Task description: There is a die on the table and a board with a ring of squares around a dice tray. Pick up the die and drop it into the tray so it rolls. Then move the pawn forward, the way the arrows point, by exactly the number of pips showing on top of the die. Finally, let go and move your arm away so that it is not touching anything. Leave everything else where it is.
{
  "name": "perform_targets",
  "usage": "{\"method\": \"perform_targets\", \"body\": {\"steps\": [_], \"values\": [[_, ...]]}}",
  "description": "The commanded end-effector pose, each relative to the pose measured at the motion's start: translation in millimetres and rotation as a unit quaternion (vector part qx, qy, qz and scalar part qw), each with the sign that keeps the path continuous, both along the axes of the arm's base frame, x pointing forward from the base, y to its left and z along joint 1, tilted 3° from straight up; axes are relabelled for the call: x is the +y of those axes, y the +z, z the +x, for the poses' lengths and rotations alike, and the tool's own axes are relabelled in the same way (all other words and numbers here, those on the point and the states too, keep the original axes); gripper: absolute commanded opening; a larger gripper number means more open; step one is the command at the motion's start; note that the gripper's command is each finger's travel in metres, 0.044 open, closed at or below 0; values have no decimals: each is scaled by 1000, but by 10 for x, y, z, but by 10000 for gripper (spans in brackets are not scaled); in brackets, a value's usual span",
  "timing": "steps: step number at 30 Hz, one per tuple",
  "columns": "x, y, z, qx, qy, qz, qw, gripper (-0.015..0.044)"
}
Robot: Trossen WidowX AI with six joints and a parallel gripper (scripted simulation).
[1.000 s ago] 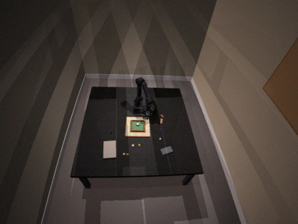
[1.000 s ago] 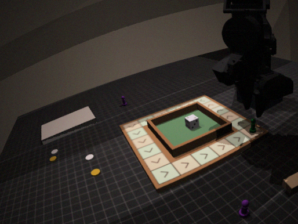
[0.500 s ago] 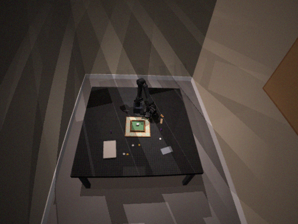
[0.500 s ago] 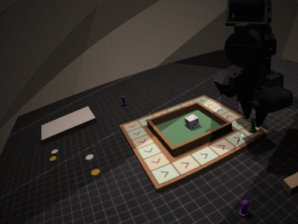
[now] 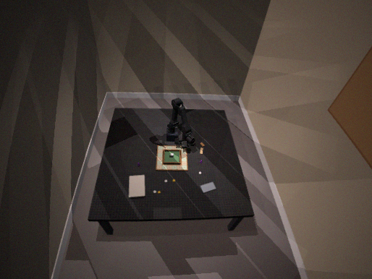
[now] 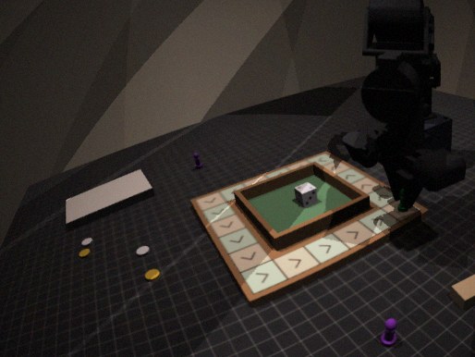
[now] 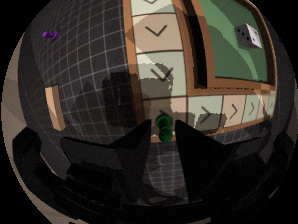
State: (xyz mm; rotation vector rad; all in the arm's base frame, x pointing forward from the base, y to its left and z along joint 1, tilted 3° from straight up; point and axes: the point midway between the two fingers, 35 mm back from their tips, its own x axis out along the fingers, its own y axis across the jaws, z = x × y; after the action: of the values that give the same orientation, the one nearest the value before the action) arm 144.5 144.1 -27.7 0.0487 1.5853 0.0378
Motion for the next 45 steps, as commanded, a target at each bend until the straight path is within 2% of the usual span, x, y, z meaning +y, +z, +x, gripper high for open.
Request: {"method": "perform_targets", "body": {"steps": [1, 6, 12, 32, 38, 45], "values": [[-12, -18, -17, 2, -2, -1, 1000, 36], [-12, -18, -17, 2, -2, -1, 1000, 3], [-7, 19, -5, 2, -2, -1, 1000, 0], [-109, 1246, 49, 2, -2, -2, 1000, 0], [-131, 1236, 58, 1, -2, -2, 1000, 0], [-351, 1013, 142, 1, -2, -3, 1000, 0]]}}
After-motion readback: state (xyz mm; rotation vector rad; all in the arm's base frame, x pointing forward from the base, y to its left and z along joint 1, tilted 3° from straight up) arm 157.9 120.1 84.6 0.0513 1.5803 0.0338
